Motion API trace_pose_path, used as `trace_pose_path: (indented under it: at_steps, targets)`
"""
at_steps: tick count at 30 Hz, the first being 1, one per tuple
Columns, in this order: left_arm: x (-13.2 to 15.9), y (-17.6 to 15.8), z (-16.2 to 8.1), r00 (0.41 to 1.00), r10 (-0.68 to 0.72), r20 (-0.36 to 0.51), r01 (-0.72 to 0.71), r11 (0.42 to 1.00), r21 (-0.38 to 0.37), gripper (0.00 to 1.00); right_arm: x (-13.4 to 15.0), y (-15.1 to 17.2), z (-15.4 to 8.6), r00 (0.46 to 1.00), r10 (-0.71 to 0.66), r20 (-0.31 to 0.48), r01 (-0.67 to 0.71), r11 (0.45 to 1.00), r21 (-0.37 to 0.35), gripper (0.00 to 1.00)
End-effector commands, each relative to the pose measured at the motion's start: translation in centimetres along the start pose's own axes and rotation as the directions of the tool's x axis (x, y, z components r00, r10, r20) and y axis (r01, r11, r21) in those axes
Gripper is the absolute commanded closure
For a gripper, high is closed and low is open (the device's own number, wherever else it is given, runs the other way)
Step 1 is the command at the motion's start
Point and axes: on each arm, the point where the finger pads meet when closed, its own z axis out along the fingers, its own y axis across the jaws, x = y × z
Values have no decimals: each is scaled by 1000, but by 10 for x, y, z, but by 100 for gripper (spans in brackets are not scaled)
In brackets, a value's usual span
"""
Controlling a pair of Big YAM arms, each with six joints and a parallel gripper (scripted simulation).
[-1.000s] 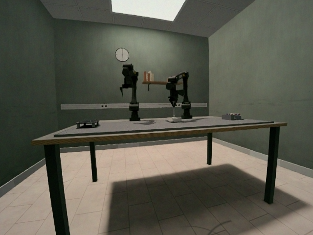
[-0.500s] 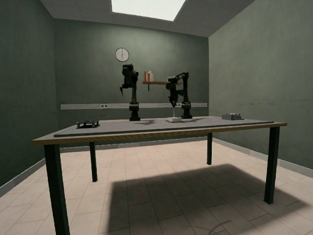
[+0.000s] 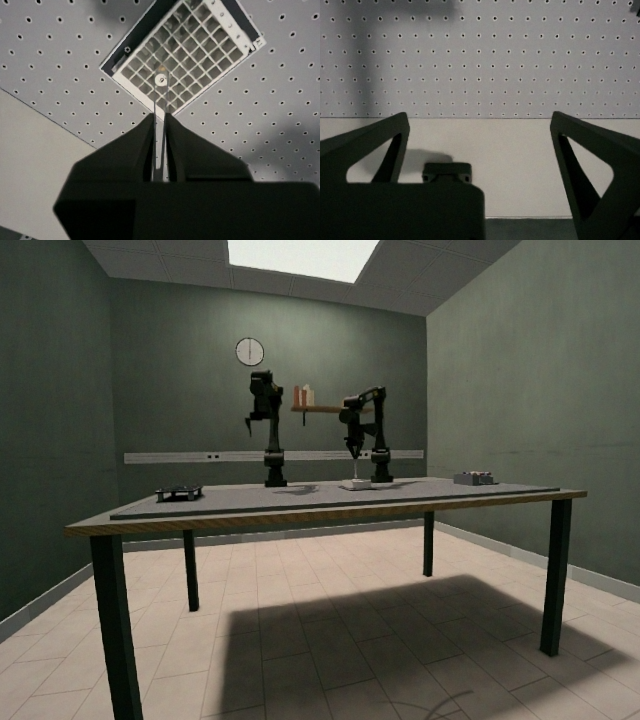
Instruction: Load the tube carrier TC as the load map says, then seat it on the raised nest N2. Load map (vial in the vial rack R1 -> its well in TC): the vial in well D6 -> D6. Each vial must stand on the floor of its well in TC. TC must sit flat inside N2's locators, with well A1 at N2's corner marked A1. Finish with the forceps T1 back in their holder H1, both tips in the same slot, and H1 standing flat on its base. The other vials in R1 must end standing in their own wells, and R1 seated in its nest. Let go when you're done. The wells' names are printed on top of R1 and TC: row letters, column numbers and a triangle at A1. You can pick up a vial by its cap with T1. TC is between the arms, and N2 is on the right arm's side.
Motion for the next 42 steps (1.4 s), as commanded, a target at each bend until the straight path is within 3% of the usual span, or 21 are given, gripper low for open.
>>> trace_pose_path:
  at_steps: [1, 24, 42]
  targets:
    - [2, -15, -21, 1000, -7, 4, 6, 998, 57, 91, -7, -2, -12, 999, 9, 33, -9, 1000, 9, 0]
    - [5, -4, 7, 1000, -3, 3, 3, 1000, 2, 91, -7, -2, -12, 999, 9, 33, -9, 1000, 9, 0]
    - [6, -5, 10, 1000, -3, 3, 3, 1000, 4, 91, -7, -2, -12, 999, 9, 33, -9, 1000, 9, 0]
